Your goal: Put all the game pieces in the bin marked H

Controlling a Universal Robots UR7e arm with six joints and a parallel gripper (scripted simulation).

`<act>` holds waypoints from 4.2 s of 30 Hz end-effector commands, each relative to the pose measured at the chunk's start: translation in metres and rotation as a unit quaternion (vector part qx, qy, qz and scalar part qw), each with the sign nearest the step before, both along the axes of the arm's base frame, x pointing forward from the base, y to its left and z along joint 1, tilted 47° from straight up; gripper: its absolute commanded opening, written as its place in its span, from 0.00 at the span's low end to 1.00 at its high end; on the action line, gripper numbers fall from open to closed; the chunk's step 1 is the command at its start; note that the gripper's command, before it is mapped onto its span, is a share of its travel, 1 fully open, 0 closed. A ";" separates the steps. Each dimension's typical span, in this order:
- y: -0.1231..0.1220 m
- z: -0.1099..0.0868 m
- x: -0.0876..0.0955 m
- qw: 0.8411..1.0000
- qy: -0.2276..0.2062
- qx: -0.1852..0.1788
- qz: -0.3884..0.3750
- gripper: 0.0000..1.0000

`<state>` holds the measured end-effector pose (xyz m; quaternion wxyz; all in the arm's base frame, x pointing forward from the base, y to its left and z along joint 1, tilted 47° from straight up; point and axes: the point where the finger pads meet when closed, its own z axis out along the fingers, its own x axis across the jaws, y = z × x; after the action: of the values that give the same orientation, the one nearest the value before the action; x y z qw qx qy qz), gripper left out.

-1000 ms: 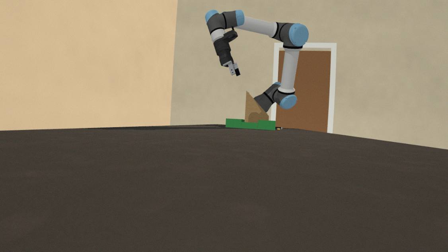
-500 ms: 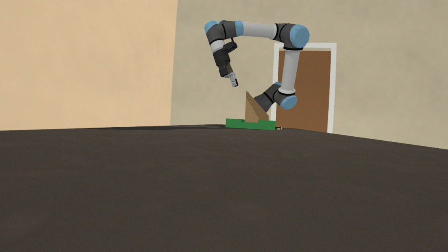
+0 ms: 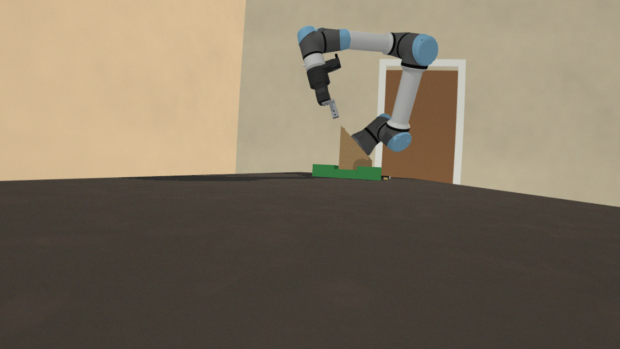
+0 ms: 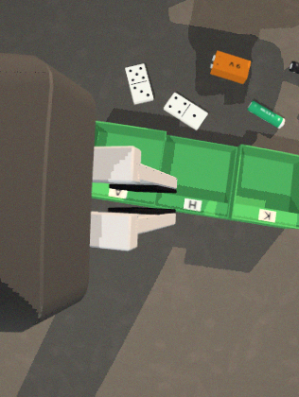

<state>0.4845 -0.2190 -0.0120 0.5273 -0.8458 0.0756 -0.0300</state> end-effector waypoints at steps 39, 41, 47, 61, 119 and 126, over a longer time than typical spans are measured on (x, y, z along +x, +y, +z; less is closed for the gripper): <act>0.081 0.057 -0.106 0.838 -0.441 -0.165 0.275 0.31; 0.083 0.057 -0.108 0.816 -0.466 -0.175 0.294 0.31; 0.097 0.058 -0.124 0.769 -0.511 -0.190 0.335 0.31; 0.111 0.057 -0.140 0.690 -0.571 -0.210 0.392 0.31; 0.091 -0.121 -0.029 0.026 -0.802 -0.150 0.578 0.31; 0.091 -0.121 -0.029 -0.069 -0.800 -0.135 0.581 0.31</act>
<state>0.4557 -0.1274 -0.1335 0.0453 0.0960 0.9183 0.3813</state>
